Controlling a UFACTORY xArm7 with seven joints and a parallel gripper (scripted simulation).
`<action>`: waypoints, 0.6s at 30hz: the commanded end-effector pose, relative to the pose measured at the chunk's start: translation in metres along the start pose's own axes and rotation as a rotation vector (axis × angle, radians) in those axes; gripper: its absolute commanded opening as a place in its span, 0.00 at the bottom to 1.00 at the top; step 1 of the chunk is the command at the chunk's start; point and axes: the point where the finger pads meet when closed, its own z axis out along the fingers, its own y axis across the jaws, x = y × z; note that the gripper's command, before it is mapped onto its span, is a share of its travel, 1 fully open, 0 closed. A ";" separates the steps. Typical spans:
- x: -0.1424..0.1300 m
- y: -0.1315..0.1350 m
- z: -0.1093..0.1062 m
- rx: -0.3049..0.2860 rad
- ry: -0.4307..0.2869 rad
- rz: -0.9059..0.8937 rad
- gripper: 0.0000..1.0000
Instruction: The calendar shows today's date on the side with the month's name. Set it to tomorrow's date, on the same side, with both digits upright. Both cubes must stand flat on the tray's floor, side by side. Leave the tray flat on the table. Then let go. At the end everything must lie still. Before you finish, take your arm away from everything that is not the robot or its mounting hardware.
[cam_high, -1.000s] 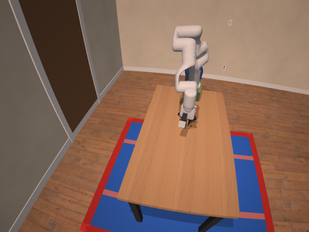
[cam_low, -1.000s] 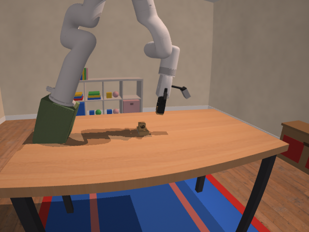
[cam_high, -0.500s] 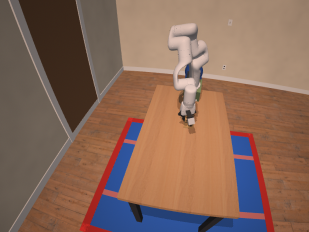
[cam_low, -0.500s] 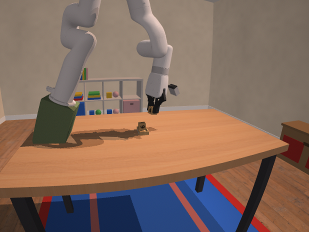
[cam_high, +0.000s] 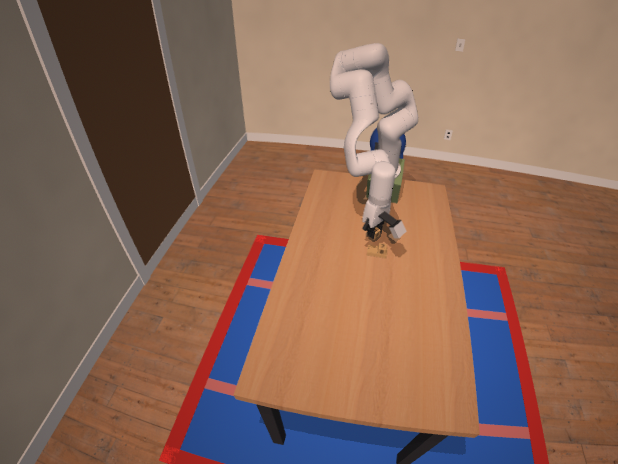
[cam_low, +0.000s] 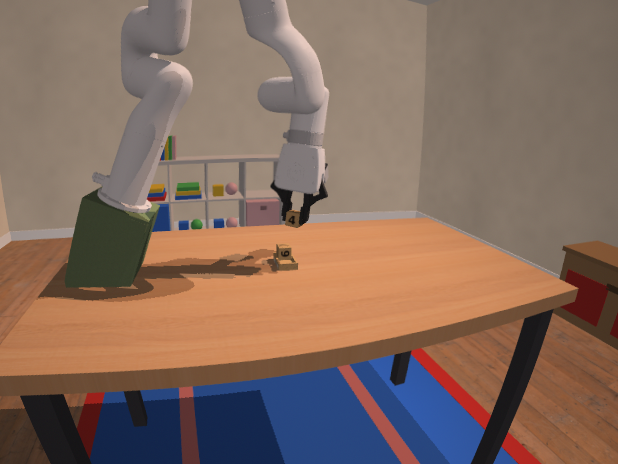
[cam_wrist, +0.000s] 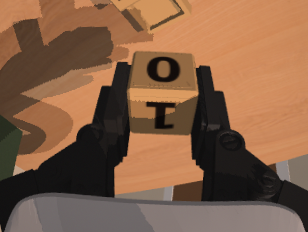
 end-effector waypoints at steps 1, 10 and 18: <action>-0.002 -0.005 -0.002 -0.018 0.018 -0.166 0.29; -0.005 -0.015 -0.006 -0.069 0.031 -0.477 0.29; -0.005 -0.019 -0.008 -0.098 0.033 -0.620 0.29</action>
